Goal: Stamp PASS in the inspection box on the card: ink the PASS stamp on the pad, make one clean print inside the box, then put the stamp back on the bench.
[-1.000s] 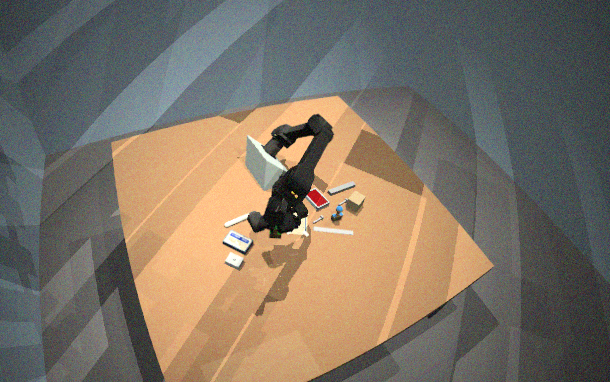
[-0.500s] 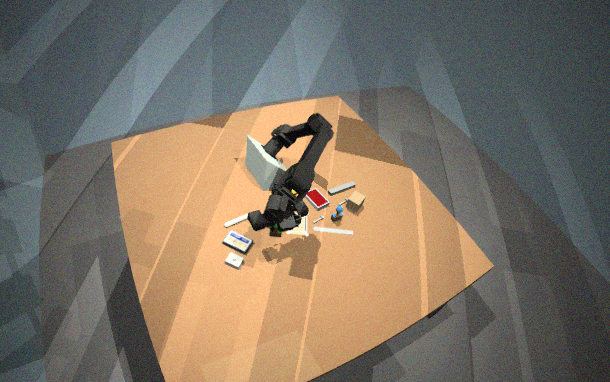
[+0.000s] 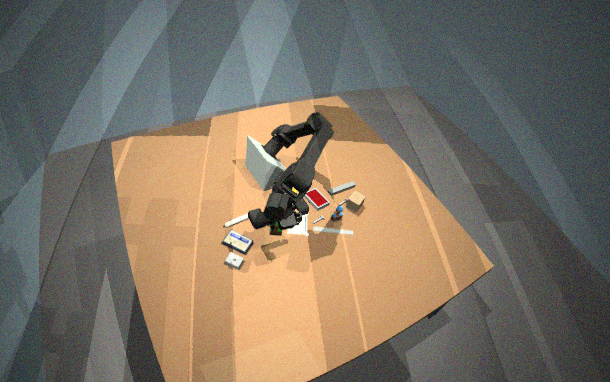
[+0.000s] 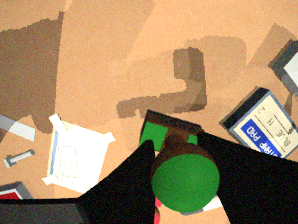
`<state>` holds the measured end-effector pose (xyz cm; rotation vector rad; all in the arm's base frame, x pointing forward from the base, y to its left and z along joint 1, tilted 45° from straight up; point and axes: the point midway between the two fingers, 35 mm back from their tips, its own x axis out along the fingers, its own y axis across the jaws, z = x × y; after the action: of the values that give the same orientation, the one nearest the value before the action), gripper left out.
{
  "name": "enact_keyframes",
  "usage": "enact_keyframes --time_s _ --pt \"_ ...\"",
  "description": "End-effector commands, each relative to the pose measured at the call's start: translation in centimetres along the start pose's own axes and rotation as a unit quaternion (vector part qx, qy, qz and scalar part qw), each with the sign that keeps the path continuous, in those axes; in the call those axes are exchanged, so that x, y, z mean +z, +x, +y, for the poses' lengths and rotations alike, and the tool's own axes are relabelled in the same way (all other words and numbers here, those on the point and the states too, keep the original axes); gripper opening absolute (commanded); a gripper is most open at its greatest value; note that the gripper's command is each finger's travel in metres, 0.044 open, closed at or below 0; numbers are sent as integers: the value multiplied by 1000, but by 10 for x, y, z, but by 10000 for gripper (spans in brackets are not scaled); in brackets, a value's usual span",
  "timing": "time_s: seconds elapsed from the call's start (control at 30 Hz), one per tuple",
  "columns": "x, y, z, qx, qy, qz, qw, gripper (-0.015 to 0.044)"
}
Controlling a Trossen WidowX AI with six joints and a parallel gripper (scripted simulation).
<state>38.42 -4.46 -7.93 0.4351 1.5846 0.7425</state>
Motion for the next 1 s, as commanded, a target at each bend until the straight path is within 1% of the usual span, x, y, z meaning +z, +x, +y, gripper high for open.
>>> enact_keyframes --time_s 0.0,0.47,0.97 --pt "-1 -4 12 -1 -1 2 1000 0" --pt "-13 -16 81 -3 1 2 1000 0" --pt "-41 -20 149 -3 2 2 1000 0"
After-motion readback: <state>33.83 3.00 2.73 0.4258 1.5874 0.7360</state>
